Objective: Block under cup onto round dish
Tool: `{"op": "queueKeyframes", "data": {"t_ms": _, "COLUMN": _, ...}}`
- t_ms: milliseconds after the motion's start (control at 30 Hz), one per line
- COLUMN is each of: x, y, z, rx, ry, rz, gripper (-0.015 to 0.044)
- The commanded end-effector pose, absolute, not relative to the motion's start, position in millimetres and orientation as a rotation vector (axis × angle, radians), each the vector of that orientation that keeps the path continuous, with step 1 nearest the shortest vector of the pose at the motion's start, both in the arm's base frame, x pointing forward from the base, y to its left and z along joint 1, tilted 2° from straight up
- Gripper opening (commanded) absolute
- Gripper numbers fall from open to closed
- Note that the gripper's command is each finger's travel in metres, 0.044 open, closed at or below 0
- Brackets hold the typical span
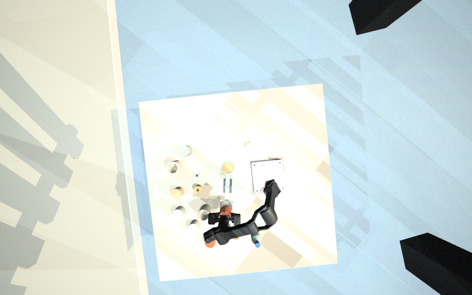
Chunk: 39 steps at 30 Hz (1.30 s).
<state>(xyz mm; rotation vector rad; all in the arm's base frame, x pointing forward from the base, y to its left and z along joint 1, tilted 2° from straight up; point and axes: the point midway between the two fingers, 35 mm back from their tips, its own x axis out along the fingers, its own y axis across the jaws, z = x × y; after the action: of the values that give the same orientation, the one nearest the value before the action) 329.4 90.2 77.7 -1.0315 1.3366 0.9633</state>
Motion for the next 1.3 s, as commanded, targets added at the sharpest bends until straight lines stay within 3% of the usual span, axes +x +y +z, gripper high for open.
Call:
{"op": "queueKeyframes", "data": {"t_ms": 0, "x": 331, "y": 91, "z": 86, "rx": -1.027, "ry": 1.328, "rz": 0.958, "gripper": 0.0000}}
{"op": "queueKeyframes", "data": {"t_ms": 1267, "x": 323, "y": 90, "z": 115, "rx": -1.033, "ry": 1.338, "rz": 0.966, "gripper": 0.0000}}
